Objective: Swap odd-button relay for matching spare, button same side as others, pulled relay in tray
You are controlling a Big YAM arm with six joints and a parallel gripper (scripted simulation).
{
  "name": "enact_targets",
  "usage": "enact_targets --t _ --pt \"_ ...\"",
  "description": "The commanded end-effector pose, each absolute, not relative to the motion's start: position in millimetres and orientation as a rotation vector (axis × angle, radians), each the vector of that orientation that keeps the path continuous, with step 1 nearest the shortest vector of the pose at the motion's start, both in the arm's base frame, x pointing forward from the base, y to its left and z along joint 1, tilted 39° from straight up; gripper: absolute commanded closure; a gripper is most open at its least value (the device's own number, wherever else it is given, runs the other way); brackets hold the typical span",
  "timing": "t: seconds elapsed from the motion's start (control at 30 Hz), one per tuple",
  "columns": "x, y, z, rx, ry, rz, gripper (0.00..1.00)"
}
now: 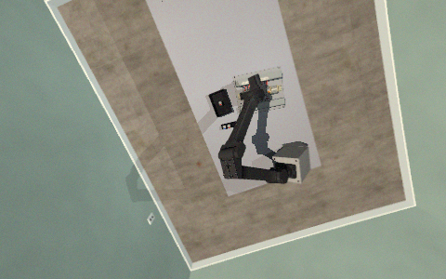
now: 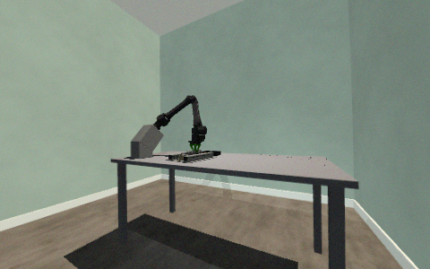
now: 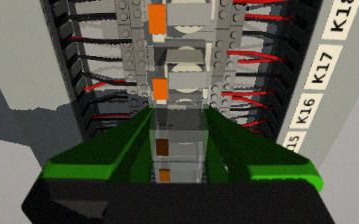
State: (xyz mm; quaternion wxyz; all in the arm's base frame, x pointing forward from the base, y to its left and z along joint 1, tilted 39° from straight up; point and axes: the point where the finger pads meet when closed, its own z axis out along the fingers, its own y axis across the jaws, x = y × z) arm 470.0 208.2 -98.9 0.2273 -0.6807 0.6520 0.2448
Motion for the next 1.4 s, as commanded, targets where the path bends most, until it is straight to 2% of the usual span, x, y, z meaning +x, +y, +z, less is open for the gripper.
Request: enact_targets --t 0.0,1.37 --pt "490.6 199.0 -89.0 -1.838 1.792 0.627 1.00" --pt "488.3 205.5 -91.2 -1.848 1.787 0.633 1.00"
